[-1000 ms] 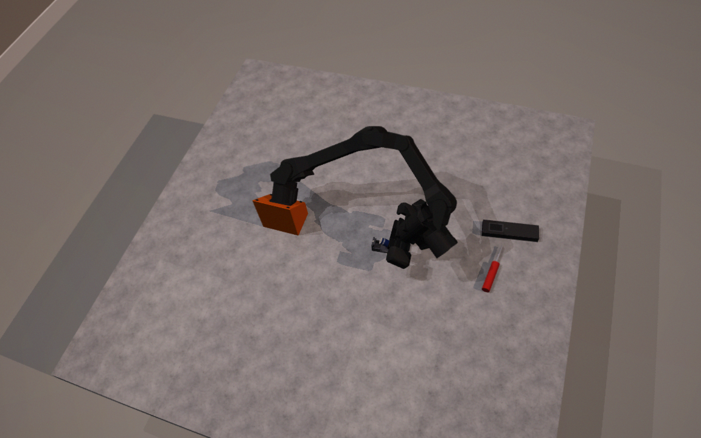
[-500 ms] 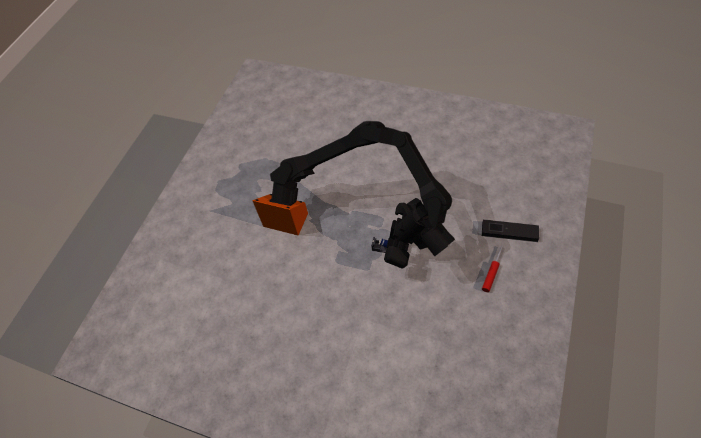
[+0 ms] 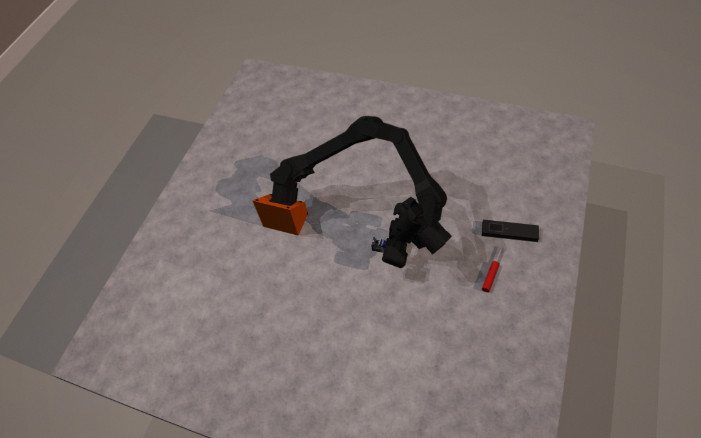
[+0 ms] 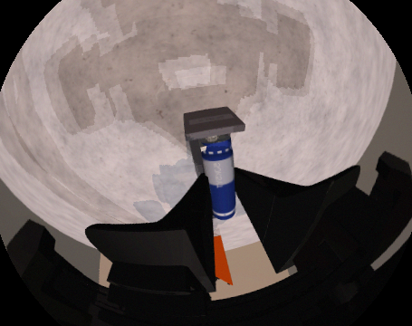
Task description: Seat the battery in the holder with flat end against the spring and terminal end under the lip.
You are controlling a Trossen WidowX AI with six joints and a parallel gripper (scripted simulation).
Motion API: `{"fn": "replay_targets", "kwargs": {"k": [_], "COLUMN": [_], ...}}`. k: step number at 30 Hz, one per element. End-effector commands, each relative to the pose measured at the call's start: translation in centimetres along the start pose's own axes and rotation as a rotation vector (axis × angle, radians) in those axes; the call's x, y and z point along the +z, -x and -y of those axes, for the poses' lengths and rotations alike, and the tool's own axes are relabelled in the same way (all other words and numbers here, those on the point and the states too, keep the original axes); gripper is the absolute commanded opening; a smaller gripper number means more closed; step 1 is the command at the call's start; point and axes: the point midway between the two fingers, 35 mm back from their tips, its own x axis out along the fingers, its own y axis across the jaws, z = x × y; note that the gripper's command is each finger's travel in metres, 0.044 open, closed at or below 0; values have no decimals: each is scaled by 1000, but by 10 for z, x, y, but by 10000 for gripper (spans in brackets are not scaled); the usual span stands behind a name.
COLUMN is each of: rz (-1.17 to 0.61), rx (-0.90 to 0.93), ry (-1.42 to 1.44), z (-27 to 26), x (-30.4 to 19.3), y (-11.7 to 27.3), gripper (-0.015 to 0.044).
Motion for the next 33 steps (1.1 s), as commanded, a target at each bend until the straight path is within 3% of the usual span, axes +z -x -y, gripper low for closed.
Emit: {"fn": "replay_targets", "kwargs": {"k": [1,33], "rz": [51,182], "rx": [-7,-7], "ry": [7,-4], "z": [3,2], "x": [7,3], "y": [0,-4], "gripper": [60,60]}}
